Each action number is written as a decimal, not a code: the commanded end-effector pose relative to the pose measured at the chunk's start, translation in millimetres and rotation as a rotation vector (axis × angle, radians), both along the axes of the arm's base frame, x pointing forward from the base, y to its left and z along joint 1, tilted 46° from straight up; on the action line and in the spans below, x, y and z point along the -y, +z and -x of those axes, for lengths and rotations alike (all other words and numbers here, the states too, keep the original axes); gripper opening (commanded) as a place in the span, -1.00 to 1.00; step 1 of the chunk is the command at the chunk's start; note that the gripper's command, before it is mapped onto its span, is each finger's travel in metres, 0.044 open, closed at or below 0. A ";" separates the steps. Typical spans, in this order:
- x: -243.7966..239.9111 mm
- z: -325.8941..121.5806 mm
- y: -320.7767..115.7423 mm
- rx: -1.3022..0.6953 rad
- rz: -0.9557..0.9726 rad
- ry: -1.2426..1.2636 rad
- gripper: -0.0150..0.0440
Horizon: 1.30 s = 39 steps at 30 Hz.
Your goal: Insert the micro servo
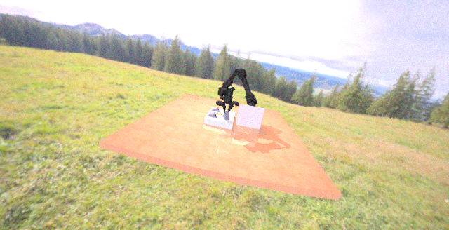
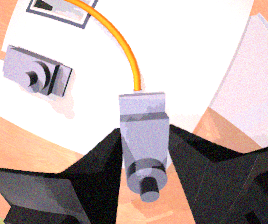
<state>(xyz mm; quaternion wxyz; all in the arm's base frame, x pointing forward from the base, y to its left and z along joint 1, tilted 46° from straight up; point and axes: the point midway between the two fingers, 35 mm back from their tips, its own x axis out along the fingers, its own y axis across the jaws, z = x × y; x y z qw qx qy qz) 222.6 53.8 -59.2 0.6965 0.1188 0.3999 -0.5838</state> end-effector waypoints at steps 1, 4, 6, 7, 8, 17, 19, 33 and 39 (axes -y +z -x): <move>-12.4 0.8 13.0 0.019 -0.015 0.004 -0.49; -12.9 3.9 16.2 0.019 -0.015 0.003 -0.49; -12.5 3.8 16.7 0.019 -0.015 0.003 -0.49; -12.3 3.7 16.9 0.019 -0.015 0.003 -0.49; -12.4 2.9 16.8 0.019 -0.015 0.003 -0.49; -13.1 -14.6 16.6 0.020 -0.014 0.003 -0.49; -10.5 -14.4 19.1 0.020 -0.014 0.003 -0.49; 31.6 -10.9 61.0 0.019 -0.010 0.003 -0.49; 36.1 -10.4 65.4 -0.006 -0.009 0.027 -0.49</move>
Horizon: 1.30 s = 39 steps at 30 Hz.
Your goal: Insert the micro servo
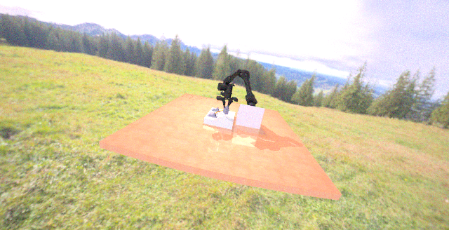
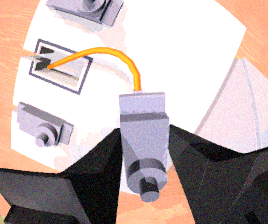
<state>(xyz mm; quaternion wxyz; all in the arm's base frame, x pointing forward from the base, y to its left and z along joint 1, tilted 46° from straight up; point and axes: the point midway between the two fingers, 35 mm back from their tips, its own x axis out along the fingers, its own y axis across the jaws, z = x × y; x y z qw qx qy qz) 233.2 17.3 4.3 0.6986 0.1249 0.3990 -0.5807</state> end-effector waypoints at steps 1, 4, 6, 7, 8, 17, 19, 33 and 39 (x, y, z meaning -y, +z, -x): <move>-0.3 0.2 1.9 -0.032 0.000 0.041 -0.49; -0.3 0.2 1.9 -0.098 0.001 0.106 -0.49; -0.3 0.2 1.9 -0.146 0.002 0.154 -0.49; -0.3 0.2 1.9 -0.171 0.002 0.178 -0.49; -0.3 0.2 1.9 -0.195 0.003 0.202 -0.49; -0.3 0.2 1.9 -0.414 0.006 0.418 -0.49; -0.3 0.1 1.9 -0.463 0.007 0.466 -0.49; -0.4 0.1 2.0 -0.767 0.011 0.766 -0.49; -0.3 -3.9 2.2 -0.767 0.011 0.766 -0.49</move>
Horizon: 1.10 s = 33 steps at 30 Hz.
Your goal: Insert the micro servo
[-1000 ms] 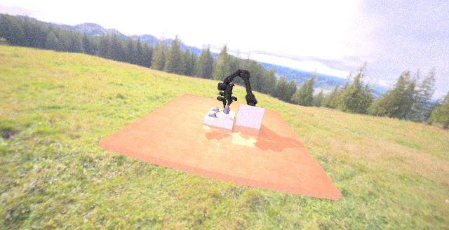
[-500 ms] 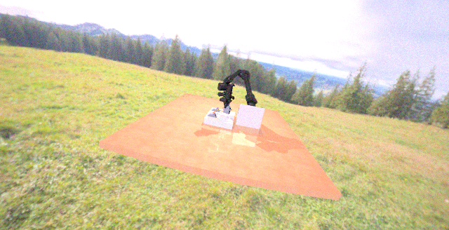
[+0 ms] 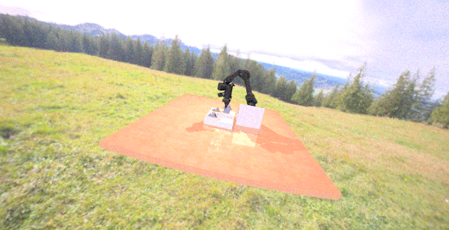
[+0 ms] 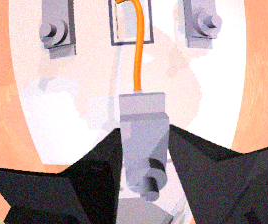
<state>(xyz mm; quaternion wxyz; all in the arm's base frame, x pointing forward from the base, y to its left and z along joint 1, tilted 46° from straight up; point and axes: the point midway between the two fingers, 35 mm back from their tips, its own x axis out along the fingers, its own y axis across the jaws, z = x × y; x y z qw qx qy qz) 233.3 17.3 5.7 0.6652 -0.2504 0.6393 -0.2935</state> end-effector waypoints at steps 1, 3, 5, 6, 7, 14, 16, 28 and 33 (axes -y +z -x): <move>-0.3 -6.4 1.0 -0.003 0.001 0.009 -0.49; -0.1 -13.4 1.4 -0.003 0.001 0.009 -0.49; 0.2 -21.6 2.0 -0.002 0.001 0.009 -0.49; 0.3 -25.7 2.3 -0.002 0.001 0.009 -0.49; 0.5 -29.8 2.5 -0.002 0.001 0.009 -0.49; 1.5 -58.2 4.5 0.000 0.001 0.009 -0.49; 1.8 -66.1 5.1 0.001 0.001 0.009 -0.49; 3.7 -108.9 8.2 0.003 0.002 0.009 -0.49; 5.5 -109.6 6.6 0.003 0.002 0.009 -0.49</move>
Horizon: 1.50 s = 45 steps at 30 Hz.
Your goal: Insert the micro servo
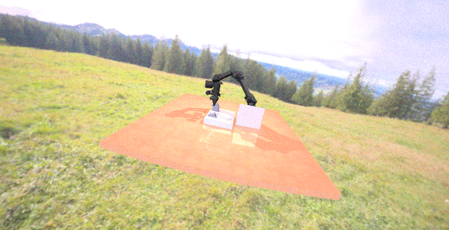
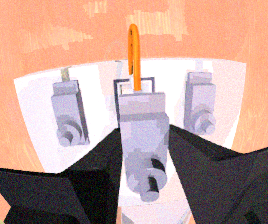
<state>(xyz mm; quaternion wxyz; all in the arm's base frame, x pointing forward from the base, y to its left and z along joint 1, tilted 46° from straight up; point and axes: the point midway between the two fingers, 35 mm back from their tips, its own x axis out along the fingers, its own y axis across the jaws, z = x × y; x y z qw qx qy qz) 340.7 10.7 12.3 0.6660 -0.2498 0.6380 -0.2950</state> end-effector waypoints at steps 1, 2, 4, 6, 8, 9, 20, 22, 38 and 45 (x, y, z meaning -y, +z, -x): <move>-0.3 -2.2 -0.8 -0.001 0.001 0.010 -0.49; 0.7 -2.3 -1.8 -0.001 0.001 0.010 -0.49; 3.0 -2.4 -3.9 0.000 0.001 0.010 -0.49; 5.4 -2.5 -6.1 0.000 0.001 0.010 -0.49; 7.7 -2.5 -8.3 0.000 0.001 0.010 -0.49; 8.9 -2.5 -9.4 0.000 0.001 0.010 -0.49; 11.7 -2.6 -12.1 0.000 0.002 0.010 -0.49; 11.2 -3.2 -12.6 0.000 0.002 0.010 -0.49; 16.9 -3.5 -18.3 0.000 0.002 0.010 -0.49; 23.3 -3.6 -24.5 0.000 0.002 0.010 -0.49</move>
